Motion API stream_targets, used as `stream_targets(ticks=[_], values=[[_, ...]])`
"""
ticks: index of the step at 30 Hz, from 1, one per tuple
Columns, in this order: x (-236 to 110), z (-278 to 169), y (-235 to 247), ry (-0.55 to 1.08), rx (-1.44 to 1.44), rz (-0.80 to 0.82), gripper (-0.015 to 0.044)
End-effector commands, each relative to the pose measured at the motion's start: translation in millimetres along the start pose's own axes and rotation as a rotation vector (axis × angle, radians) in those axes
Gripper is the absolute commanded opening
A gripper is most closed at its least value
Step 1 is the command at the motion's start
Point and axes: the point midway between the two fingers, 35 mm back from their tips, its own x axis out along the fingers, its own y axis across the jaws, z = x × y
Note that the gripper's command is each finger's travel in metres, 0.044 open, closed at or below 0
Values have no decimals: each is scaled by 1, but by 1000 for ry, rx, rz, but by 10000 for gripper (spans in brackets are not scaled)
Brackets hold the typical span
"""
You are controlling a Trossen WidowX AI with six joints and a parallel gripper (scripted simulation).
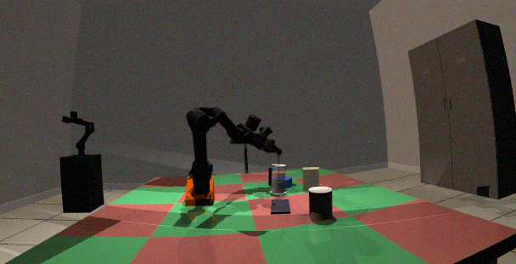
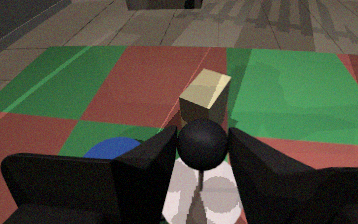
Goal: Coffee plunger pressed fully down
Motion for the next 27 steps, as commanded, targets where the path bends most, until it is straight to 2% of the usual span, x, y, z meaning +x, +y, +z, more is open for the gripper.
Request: stream_targets(ticks=[1, 27], values=[[10, -25, 1, 46, -31, -1, 119], [22, -30, 0, 43, -32, -5, 119]])
